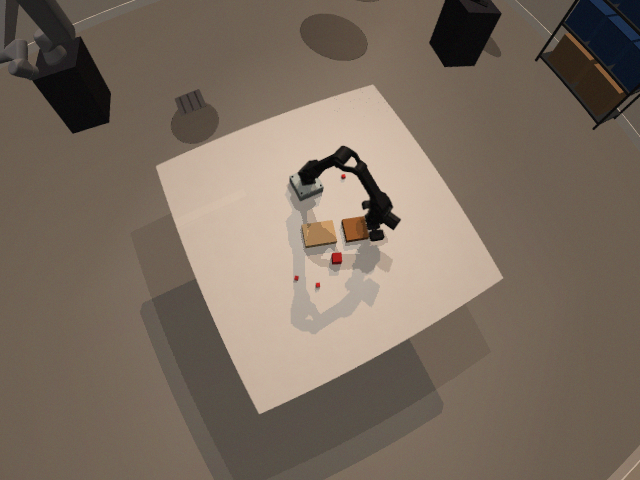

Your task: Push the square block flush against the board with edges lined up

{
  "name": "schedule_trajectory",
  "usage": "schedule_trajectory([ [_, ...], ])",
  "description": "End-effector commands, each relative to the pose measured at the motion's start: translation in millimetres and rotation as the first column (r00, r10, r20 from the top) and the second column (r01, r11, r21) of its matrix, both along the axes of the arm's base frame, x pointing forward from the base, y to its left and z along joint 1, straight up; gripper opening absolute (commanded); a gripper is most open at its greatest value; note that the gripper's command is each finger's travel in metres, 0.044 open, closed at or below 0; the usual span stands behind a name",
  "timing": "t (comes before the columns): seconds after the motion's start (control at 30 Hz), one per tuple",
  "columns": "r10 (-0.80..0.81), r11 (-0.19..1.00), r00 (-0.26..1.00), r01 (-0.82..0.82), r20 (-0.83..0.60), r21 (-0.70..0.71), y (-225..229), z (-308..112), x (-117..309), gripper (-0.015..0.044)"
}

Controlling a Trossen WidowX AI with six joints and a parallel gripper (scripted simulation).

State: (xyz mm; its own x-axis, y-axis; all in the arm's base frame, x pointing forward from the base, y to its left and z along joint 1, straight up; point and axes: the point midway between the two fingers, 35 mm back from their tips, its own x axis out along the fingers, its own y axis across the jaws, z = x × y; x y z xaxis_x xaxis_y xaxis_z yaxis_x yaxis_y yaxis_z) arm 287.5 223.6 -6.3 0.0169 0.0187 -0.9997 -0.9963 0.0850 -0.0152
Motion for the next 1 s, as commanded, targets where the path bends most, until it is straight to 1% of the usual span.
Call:
schedule_trajectory([
  [0.0,-0.001,1.000,1.000,0.001,0.009,0.001,6.9,2.4,2.8,0.0000],
  [0.67,-0.001,1.000,1.000,0.001,0.009,0.003,39.4,3.2,5.5,0.0000],
  [0.7,0.001,1.000,1.000,-0.001,0.004,0.005,35.1,5.0,4.3,0.0000],
  [0.83,-0.001,1.000,1.000,0.001,0.009,0.003,34.2,54.9,2.9,0.0000],
  [0.97,-0.001,1.000,1.000,0.001,0.009,0.003,33.9,58.0,2.6,0.0000],
])
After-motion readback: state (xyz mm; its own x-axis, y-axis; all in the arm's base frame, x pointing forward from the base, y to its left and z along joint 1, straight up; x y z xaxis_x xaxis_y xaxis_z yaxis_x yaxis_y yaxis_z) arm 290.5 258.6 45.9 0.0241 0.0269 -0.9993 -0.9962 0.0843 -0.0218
